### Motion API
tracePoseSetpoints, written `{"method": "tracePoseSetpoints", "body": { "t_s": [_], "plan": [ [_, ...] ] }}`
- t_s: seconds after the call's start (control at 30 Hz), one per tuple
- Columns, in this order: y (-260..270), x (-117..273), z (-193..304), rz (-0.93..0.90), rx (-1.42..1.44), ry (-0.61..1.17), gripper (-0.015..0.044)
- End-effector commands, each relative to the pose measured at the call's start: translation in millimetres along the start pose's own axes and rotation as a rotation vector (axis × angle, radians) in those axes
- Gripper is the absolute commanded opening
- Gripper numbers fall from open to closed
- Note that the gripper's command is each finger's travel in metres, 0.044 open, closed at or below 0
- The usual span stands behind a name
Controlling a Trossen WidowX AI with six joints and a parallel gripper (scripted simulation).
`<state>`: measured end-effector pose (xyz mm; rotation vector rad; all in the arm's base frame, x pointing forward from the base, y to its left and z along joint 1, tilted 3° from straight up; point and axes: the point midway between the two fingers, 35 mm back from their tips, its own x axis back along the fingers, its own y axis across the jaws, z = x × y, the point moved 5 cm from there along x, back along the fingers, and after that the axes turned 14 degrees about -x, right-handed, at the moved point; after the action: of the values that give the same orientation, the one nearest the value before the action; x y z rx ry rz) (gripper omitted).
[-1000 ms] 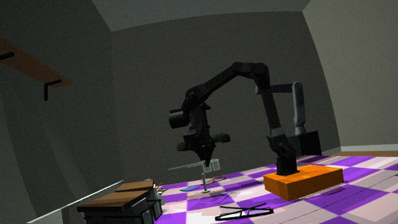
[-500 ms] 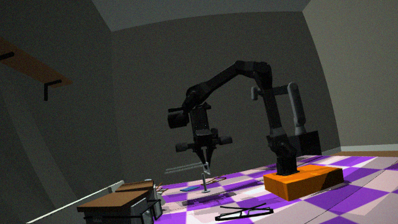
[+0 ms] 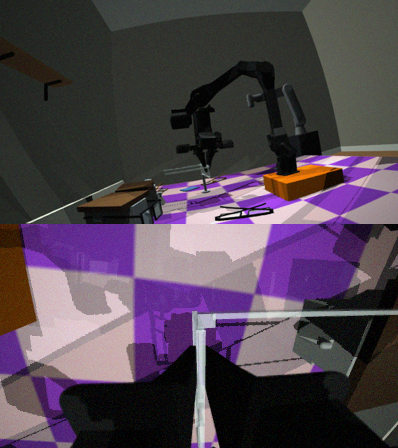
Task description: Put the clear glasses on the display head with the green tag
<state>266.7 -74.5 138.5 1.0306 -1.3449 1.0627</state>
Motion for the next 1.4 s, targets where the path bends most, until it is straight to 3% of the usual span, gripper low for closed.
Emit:
{"method": "tracePoseSetpoints", "body": {
  "t_s": [0.0, 1.37],
  "plan": [
    [2, -6, 1, -0.023, 0.002, -0.008, 0.0000],
    [3, -32, 1, -0.029, 0.002, -0.007, 0.0000]
  ]
}}
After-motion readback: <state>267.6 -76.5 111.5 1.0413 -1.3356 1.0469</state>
